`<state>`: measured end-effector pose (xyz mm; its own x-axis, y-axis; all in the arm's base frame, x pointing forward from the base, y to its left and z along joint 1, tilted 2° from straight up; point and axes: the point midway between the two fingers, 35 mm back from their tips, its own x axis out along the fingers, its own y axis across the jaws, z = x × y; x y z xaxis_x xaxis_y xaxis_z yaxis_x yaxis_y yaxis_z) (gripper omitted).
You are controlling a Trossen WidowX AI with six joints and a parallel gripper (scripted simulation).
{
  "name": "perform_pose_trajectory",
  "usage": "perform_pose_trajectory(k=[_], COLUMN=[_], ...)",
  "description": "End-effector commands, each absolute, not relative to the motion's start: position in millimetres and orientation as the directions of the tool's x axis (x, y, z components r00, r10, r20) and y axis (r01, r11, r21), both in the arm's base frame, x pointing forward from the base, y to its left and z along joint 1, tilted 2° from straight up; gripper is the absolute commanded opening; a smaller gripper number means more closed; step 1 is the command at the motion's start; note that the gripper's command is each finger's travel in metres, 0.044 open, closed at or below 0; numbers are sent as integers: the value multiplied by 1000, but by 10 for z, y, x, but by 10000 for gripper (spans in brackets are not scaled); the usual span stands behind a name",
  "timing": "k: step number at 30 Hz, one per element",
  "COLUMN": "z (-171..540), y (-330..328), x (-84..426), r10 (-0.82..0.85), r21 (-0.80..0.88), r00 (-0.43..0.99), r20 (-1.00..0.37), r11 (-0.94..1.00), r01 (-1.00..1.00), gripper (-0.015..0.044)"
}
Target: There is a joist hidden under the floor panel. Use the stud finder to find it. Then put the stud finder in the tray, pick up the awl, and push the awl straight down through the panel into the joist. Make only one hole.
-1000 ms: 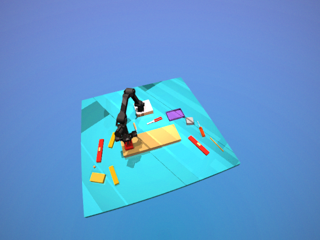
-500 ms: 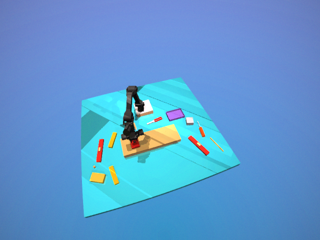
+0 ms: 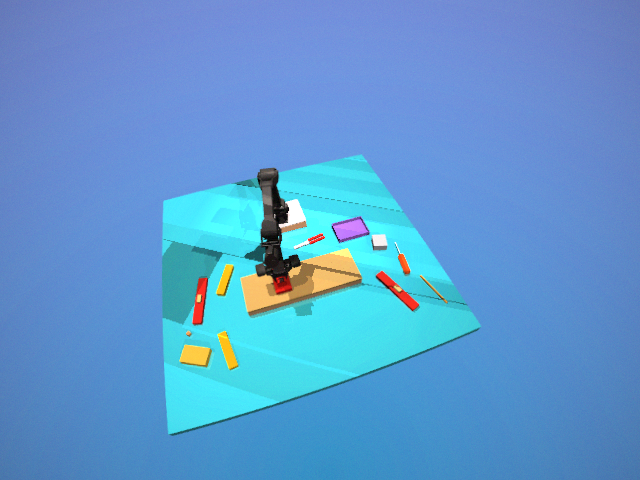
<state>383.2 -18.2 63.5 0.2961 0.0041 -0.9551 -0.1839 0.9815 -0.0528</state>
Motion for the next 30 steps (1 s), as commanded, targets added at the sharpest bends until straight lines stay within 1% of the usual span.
perform_pose_trajectory(k=[1,30], z=[620,578], y=[36,1115], x=[3792,3581], r10=[16,26], r21=[-43,-32], r00=[296,294], r20=[-955,-956], r11=[981,981], r01=[-192,-192], gripper=[0,0])
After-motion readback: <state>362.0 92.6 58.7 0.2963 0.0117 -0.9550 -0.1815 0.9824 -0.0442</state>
